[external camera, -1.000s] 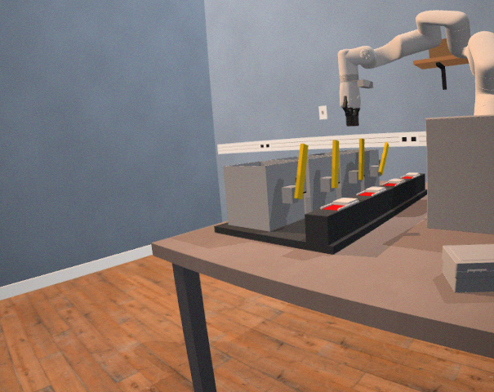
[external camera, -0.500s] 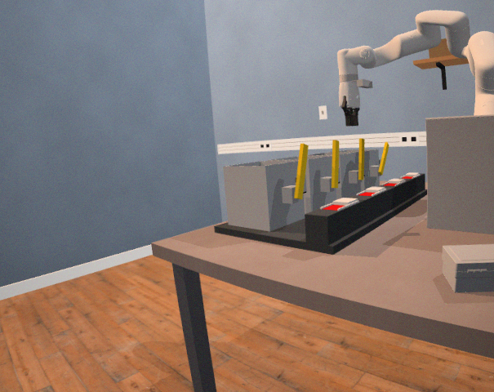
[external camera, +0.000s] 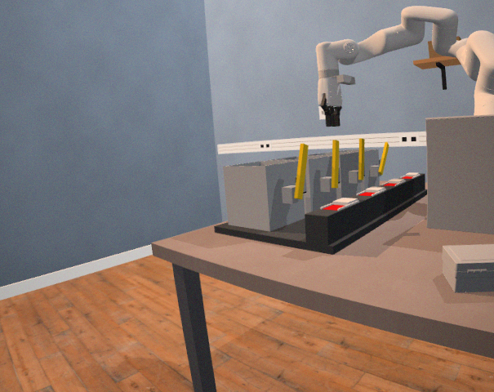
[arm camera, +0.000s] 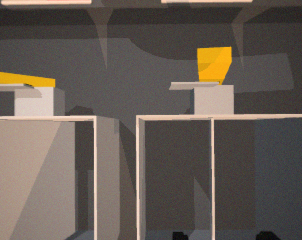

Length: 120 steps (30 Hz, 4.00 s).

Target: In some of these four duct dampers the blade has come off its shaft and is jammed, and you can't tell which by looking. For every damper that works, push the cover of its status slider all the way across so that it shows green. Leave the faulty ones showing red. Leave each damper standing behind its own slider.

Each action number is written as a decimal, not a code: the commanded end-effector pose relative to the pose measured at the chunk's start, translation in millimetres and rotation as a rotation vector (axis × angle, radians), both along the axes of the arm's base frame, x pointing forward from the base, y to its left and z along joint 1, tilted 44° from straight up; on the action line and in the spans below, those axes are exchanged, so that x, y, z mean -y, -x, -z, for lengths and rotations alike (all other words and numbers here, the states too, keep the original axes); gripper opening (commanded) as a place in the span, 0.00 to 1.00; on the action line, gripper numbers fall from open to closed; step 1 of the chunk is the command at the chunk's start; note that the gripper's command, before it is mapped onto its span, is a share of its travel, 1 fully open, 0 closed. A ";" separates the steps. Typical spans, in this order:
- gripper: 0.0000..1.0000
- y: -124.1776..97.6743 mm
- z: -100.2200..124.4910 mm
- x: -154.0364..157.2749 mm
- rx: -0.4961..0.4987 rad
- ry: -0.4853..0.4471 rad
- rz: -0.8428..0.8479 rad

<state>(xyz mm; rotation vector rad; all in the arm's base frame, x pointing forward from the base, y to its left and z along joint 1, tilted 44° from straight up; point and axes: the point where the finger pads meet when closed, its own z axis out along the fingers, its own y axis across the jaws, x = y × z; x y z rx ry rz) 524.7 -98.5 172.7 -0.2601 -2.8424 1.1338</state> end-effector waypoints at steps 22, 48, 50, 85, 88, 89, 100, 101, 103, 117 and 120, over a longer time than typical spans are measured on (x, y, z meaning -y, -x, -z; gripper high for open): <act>0.39 -3.0 18.4 -21.2 0.003 0.002 0.002; 0.39 -3.0 18.4 -21.2 0.003 0.002 0.002; 0.39 -3.0 18.4 -21.2 0.003 0.002 0.002; 0.39 -3.0 18.4 -21.2 0.003 0.002 0.002; 0.39 -3.0 18.4 -21.2 0.003 0.002 0.002; 0.39 -3.0 18.4 -21.2 0.003 0.002 0.002; 0.39 -3.0 18.4 -21.2 0.003 0.002 0.002; 0.39 -3.0 18.4 -21.2 0.003 0.002 0.002; 0.39 -3.0 18.4 -21.2 0.003 0.002 0.002; 0.39 104.8 15.4 -7.4 0.029 -0.142 0.002; 0.39 115.2 15.6 -6.3 0.032 -0.155 0.002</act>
